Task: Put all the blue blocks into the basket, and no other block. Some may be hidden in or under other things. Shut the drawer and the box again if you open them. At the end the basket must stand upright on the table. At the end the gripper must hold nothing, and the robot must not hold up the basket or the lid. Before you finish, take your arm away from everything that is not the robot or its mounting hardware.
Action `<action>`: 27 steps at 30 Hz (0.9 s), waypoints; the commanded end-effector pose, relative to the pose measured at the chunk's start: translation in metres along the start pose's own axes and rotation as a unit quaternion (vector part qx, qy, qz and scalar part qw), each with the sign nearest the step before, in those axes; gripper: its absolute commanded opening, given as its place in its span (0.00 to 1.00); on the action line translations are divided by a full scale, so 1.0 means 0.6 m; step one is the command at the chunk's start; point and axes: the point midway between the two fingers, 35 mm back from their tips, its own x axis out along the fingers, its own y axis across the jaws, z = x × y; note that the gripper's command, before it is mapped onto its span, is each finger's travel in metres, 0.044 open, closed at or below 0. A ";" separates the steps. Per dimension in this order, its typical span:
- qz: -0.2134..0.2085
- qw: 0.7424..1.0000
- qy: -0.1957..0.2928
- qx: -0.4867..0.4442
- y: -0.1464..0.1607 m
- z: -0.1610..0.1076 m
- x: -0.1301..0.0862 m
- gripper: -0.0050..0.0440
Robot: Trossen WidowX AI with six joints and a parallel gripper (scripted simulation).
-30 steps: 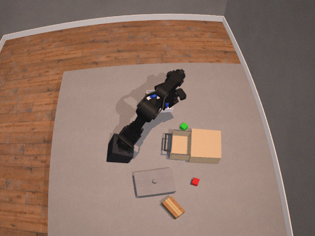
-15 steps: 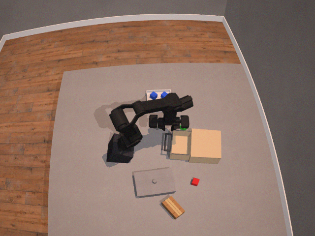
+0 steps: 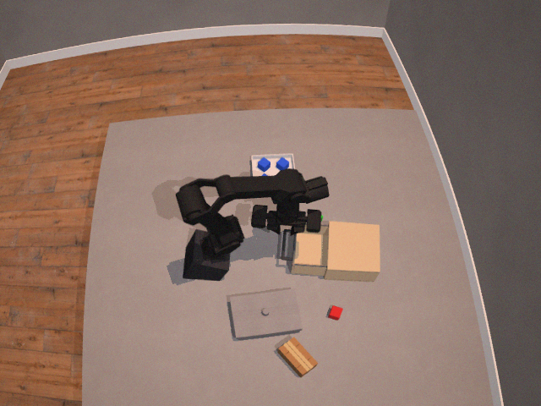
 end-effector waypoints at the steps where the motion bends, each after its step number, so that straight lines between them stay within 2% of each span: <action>1: 0.004 1.000 -0.001 -0.001 0.003 0.000 0.013 0.40; 27: 0.004 1.000 -0.001 -0.001 0.004 0.000 0.120 0.40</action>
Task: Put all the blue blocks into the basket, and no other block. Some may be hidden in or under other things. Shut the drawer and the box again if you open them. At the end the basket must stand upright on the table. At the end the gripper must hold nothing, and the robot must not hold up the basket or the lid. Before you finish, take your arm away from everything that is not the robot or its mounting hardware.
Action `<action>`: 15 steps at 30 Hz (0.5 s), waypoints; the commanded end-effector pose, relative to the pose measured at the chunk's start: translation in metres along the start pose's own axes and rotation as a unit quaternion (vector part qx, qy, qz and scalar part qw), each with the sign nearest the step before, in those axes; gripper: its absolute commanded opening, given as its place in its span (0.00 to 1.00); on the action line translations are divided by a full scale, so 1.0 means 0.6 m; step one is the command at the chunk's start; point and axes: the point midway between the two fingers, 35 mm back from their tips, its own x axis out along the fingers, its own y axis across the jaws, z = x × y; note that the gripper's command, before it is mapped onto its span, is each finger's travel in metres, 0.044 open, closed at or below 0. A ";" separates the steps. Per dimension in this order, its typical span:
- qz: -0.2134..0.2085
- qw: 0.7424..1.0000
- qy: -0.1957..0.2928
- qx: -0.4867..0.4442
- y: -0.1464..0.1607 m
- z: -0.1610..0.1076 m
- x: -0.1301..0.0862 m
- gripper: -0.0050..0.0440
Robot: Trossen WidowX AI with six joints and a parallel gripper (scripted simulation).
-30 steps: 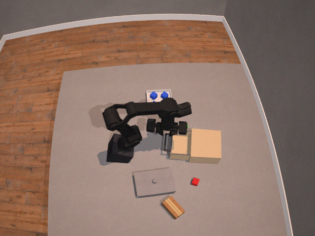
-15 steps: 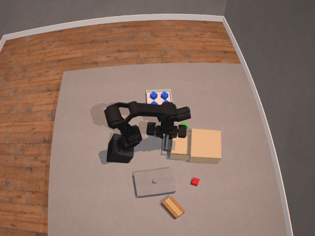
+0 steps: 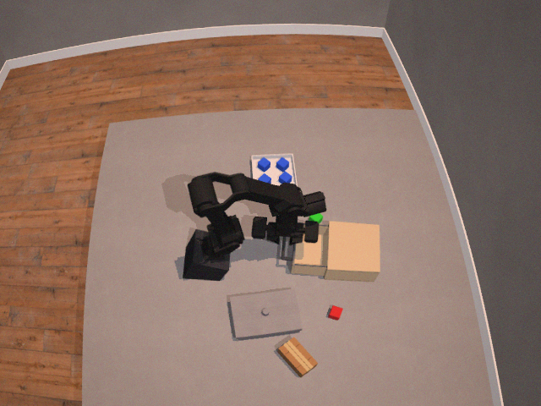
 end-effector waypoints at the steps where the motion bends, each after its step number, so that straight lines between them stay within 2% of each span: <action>1: 0.005 1.000 -0.001 0.000 0.004 -0.001 0.020 0.40; 8: 0.005 1.000 -0.001 0.000 0.004 -0.001 0.042 0.40; 14: 0.005 1.000 -0.001 0.000 0.004 -0.001 0.042 0.40; 15: 0.005 1.000 -0.001 0.000 0.004 -0.001 0.042 0.10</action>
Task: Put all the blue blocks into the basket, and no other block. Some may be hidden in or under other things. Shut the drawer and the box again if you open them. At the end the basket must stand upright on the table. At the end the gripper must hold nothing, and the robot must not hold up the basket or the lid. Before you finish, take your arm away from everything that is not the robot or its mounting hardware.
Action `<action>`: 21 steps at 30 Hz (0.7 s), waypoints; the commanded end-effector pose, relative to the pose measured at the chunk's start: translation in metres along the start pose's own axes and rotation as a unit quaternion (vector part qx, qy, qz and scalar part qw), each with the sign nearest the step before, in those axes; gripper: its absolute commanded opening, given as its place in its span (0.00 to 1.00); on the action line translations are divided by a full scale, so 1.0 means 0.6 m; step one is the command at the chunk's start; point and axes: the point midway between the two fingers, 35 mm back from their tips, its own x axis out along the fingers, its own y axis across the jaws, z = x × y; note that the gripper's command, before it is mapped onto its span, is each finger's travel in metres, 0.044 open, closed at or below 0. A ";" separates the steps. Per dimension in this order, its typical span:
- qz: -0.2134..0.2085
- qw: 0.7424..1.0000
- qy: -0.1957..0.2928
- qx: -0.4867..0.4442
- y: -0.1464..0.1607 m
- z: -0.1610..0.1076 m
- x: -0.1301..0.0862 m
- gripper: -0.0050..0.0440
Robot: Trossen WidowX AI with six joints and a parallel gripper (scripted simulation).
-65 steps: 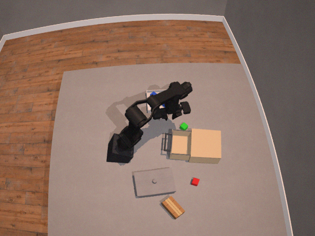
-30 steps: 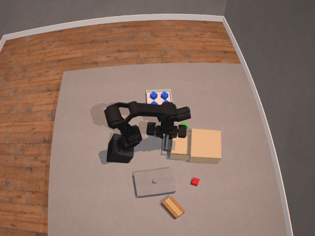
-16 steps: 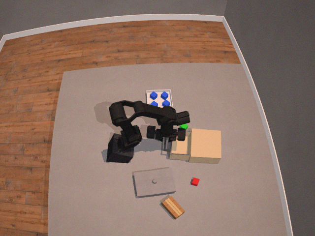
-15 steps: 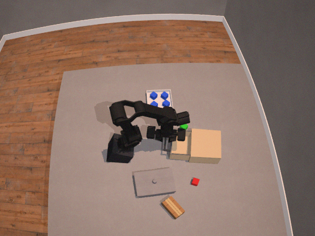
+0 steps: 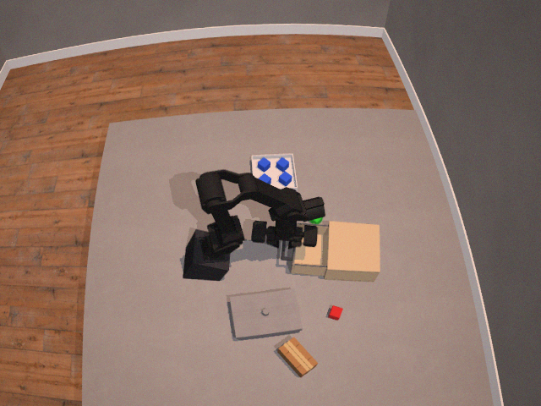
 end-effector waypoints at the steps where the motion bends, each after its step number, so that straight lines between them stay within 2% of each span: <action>1: 0.003 1.000 -0.002 -0.001 0.002 0.000 0.003 0.10; 17: 0.003 1.000 -0.002 -0.001 0.002 0.000 0.003 0.10; 21: 0.003 1.000 -0.002 -0.001 -0.016 0.000 0.003 0.10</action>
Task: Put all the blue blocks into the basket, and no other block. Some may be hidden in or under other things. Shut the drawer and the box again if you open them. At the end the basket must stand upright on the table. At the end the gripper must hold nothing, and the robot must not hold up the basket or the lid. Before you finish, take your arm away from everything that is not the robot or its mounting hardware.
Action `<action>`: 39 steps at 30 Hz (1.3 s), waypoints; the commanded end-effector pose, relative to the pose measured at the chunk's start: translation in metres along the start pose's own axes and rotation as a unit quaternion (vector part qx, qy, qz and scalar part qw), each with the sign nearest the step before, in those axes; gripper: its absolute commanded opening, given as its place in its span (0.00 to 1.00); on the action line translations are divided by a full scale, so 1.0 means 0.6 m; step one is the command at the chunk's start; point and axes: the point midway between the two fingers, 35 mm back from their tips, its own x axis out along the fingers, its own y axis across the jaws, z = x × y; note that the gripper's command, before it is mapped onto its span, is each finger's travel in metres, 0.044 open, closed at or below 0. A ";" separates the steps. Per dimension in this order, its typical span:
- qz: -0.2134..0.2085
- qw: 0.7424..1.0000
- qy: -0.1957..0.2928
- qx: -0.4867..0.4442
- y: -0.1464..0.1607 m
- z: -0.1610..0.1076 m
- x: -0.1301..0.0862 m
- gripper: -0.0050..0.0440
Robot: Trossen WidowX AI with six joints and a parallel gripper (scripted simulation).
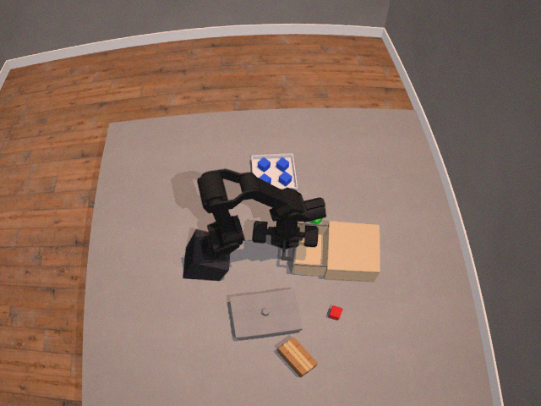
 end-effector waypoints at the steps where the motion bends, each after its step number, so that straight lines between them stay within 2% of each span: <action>1: 0.001 1.000 -0.002 0.000 -0.016 0.001 0.001 0.10; 19: 0.001 1.000 -0.002 0.000 -0.088 0.001 0.002 0.10; 27: 0.001 1.000 -0.002 0.000 -0.099 0.001 0.002 0.10; 32: -0.165 0.986 -0.002 0.000 -0.107 0.001 0.003 0.10; 39: -0.173 0.985 -0.002 0.000 -0.119 0.001 0.003 0.10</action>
